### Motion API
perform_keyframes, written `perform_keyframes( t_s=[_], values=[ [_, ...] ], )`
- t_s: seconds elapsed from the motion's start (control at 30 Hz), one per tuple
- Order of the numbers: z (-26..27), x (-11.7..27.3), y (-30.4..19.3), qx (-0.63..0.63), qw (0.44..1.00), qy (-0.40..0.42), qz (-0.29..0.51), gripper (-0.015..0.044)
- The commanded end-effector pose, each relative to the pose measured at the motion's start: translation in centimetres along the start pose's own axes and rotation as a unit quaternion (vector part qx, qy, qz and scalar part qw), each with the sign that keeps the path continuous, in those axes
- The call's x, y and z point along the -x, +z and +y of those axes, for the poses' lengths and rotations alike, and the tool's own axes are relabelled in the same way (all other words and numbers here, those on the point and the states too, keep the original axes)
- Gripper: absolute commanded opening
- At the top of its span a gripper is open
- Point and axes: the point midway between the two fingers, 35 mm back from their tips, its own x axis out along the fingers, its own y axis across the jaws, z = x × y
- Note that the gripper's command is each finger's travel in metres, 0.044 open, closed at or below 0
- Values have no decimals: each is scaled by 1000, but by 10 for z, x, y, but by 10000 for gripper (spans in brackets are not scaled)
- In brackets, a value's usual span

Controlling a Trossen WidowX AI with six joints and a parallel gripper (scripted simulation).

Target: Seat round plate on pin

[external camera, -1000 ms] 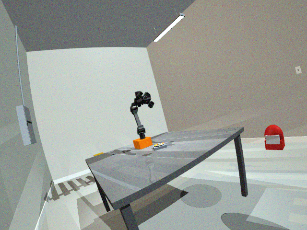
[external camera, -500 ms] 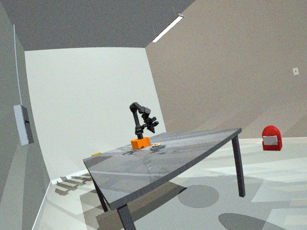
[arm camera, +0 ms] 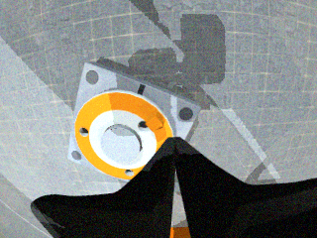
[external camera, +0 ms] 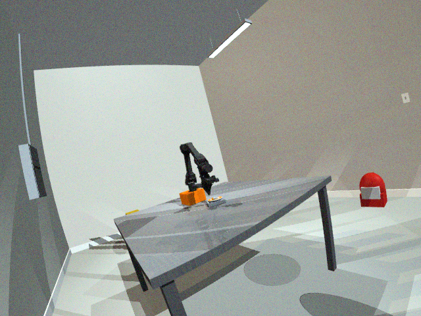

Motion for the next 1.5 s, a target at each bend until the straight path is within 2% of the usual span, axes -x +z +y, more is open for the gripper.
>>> perform_keyframes(
  t_s=[0.0, 1.33, 1.47],
  values=[
    [0, -26, -9, -2, 1000, -1, 15, 0],
    [19, -33, 19, -2, 1000, 0, 14, 0],
    [19, -20, 20, -2, 1000, 0, 14, 0]
  ],
)
